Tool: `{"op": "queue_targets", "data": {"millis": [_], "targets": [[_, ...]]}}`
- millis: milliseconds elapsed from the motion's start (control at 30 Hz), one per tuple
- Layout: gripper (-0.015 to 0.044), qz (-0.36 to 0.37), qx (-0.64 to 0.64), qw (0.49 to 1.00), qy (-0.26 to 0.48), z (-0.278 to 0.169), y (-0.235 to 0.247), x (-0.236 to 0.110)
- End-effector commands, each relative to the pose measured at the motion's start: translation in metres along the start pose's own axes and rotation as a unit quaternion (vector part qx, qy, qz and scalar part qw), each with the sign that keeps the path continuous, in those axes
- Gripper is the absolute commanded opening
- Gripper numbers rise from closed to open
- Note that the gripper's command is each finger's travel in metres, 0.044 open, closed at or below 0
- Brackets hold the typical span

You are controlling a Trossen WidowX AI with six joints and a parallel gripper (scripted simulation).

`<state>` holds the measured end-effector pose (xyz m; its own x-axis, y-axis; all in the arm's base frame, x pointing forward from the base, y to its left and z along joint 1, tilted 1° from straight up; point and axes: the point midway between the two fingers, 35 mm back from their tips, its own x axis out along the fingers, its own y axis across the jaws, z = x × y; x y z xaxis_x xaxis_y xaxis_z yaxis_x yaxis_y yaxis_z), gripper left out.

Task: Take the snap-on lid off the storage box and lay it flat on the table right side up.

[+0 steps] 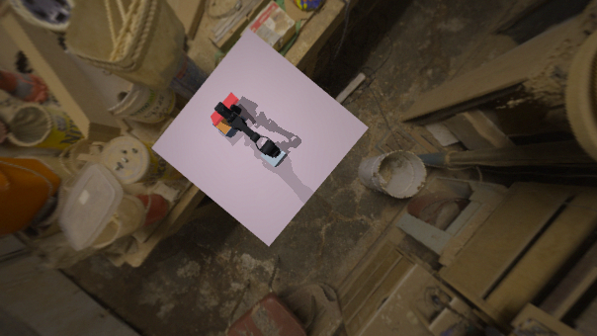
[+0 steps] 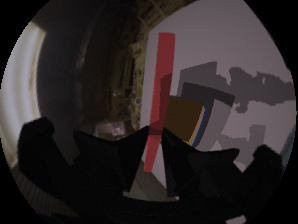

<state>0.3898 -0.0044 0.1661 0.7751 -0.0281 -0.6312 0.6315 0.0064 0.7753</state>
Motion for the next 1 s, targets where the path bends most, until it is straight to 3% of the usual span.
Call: {"op": "queue_targets", "data": {"millis": [0,967], "targets": [[0.0000,0.008,-0.001,1.000,0.001,0.007,0.003,-0.003],[0.0000,0.007,-0.004,1.000,-0.001,0.065,-0.001,-0.008]]}}
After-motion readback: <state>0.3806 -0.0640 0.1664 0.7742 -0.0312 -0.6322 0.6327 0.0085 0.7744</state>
